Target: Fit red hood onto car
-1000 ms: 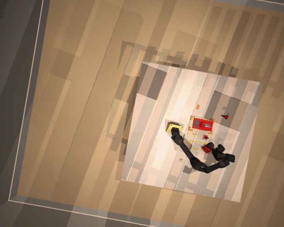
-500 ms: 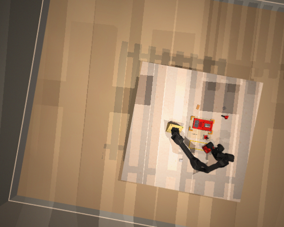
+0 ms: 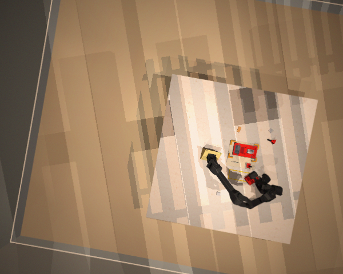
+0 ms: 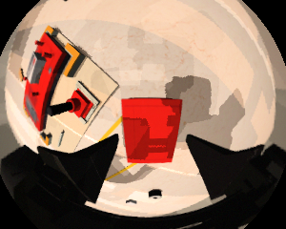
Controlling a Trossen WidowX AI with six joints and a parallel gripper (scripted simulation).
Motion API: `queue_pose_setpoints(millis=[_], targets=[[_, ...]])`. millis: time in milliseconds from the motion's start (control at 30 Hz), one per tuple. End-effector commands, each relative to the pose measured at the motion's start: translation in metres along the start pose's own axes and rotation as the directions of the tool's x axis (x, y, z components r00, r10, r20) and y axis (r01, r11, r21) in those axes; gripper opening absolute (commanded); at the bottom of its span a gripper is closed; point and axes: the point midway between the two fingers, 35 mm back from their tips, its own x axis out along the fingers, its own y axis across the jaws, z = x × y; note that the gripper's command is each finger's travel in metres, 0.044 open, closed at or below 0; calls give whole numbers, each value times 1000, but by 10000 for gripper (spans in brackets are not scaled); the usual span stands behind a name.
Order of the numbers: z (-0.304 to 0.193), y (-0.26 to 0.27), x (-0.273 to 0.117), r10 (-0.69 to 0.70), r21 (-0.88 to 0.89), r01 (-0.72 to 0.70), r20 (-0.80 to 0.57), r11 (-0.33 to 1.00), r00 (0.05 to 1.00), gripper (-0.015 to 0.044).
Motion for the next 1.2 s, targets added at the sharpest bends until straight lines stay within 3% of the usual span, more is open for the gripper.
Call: queue_pose_setpoints(millis=[0, 1167], targets=[[0, 2, 6, 5, -10, -5, -11, 1000, 1000, 440], [-1, 2, 19, 4, -10, -4, -12, 1000, 1000, 440]])
